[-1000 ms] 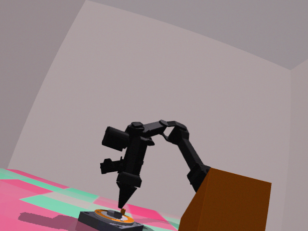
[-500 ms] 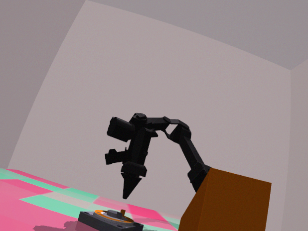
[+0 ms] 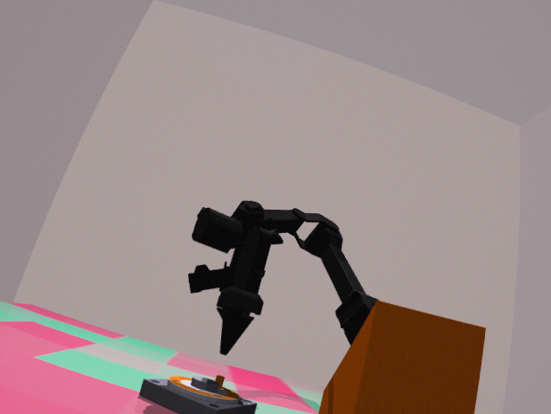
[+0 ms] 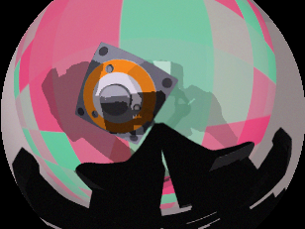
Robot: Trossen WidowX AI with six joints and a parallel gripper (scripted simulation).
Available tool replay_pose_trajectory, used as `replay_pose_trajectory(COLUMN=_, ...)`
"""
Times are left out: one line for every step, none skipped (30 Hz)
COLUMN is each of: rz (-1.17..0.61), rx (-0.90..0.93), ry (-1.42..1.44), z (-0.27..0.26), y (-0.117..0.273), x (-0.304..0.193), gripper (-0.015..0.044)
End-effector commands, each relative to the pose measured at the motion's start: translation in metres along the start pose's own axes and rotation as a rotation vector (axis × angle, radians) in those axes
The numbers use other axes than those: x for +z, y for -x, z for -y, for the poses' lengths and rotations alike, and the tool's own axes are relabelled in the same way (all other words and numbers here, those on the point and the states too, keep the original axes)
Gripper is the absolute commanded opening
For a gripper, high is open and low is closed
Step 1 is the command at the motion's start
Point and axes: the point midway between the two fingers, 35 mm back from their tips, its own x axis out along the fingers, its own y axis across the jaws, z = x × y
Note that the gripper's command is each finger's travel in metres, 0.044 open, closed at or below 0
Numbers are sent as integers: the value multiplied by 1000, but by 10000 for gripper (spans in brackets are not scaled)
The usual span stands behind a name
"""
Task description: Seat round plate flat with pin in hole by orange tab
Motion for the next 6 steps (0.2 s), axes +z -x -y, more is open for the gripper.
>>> replay_pose_trajectory(rz=1, rx=-1, ry=5, z=0, y=0, x=0, gripper=0)
replay_pose_trajectory(rz=1, rx=-1, ry=5, z=0, y=0, x=0, gripper=0)
replay_pose_trajectory(rz=1, rx=-1, ry=5, z=0, y=0, x=0, gripper=0)
replay_pose_trajectory(rz=1, rx=-1, ry=5, z=0, y=0, x=0, gripper=0)
replay_pose_trajectory(rz=1, rx=-1, ry=5, z=0, y=0, x=0, gripper=0)
replay_pose_trajectory(rz=1, rx=-1, ry=5, z=0, y=0, x=0, gripper=0)
